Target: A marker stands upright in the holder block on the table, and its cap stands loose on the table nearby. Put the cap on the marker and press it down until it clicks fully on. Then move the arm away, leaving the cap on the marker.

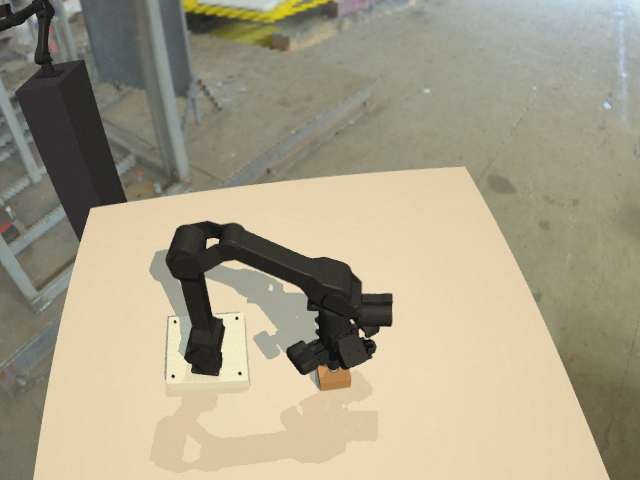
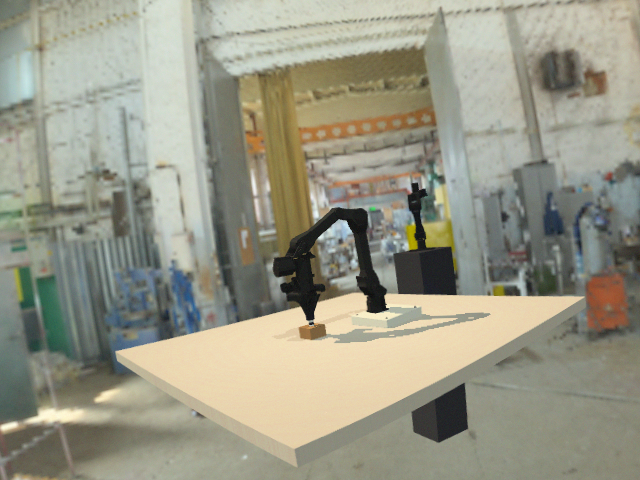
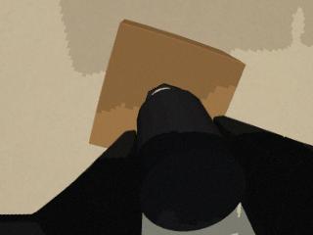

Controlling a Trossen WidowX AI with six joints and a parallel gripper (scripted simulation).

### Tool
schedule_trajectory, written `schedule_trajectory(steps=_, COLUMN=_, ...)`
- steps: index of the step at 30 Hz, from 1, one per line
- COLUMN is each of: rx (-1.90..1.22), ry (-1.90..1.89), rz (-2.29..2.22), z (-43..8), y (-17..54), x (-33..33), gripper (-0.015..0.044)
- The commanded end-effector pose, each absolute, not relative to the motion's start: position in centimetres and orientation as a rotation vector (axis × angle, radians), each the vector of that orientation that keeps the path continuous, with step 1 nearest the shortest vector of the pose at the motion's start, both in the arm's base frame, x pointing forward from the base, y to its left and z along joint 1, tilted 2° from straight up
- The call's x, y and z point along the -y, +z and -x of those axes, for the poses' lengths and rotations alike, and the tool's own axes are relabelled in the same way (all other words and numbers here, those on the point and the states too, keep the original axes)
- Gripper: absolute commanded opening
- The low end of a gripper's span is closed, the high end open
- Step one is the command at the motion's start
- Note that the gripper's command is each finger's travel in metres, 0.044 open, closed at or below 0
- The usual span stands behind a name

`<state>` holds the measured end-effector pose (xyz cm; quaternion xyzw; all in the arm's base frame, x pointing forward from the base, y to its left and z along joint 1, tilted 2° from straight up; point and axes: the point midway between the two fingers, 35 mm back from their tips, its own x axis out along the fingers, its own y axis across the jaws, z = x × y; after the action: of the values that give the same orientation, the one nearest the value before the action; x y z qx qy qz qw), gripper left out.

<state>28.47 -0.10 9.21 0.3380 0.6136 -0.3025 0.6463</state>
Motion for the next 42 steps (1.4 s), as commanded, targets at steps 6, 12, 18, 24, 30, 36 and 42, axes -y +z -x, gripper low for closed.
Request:
schedule_trajectory(steps=6, rx=-1.397, ry=-0.688, rz=-0.769, z=-28.5, y=9.2, x=0.1, gripper=0.0053)
schedule_trajectory(steps=12, rx=-1.397, ry=-0.688, rz=-0.769, z=-28.5, y=9.2, x=0.1, gripper=0.021)
schedule_trajectory(steps=18, rx=-1.397, ry=-0.688, rz=-0.769, z=-28.5, y=9.2, x=0.1, gripper=0.0368)
schedule_trajectory(steps=24, rx=-1.396, ry=-0.688, rz=-0.769, z=-28.5, y=10.0, x=0.1, gripper=0.044)
schedule_trajectory(steps=30, rx=-1.396, ry=-0.688, rz=-0.769, z=-28.0, y=16.5, x=0.3, gripper=0.044)
schedule_trajectory(steps=36, rx=-1.411, ry=-0.644, rz=-0.722, z=-28.0, y=16.6, x=0.3, gripper=0.0387)
schedule_trajectory(steps=42, rx=-1.496, ry=-0.232, rz=-0.288, z=-27.9, y=16.1, x=0.4, gripper=0.023)
